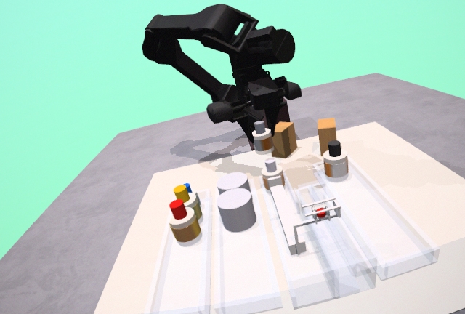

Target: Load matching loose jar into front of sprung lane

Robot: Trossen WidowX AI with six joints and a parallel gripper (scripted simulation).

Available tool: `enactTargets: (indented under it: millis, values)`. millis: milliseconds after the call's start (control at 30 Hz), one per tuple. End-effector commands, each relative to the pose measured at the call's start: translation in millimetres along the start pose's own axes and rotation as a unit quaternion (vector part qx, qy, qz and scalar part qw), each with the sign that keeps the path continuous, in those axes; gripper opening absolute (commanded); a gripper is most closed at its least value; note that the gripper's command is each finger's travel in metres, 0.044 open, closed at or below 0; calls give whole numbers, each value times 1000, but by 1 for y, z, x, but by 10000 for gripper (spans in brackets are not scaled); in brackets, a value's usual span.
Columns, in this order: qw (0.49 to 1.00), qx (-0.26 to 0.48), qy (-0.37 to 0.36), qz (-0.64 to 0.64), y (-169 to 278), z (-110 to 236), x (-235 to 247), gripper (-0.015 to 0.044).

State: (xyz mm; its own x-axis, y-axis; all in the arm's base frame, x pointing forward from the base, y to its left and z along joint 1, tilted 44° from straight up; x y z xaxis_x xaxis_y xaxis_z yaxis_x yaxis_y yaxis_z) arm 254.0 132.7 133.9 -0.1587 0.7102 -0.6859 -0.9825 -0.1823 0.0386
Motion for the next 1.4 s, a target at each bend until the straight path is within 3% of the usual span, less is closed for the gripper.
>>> enactTargets:
  millis: [0,367,633,1367]
  values:
    - [996,-5,1,-91,-14,-6,0,0]
    - [993,-5,1,-122,-18,-10,0,0]
    - [993,-6,1,-122,-19,-32,-1,0]
    - [993,-6,1,-122,-25,-32,-1,0]
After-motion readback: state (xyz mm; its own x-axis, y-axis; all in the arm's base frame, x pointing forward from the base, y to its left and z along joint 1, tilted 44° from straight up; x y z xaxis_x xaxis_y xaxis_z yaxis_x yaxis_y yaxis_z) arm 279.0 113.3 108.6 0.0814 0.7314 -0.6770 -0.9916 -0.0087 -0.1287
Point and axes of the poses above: the point midway between the two fingers, 35 mm back from their tips, its own z axis back along the fingers, its own x axis across the jaws, y = z × x, the point moved 8 cm from there along z, back along the fingers, and after that the axes turned 9 degrees about -z, right-handed, at the moved point
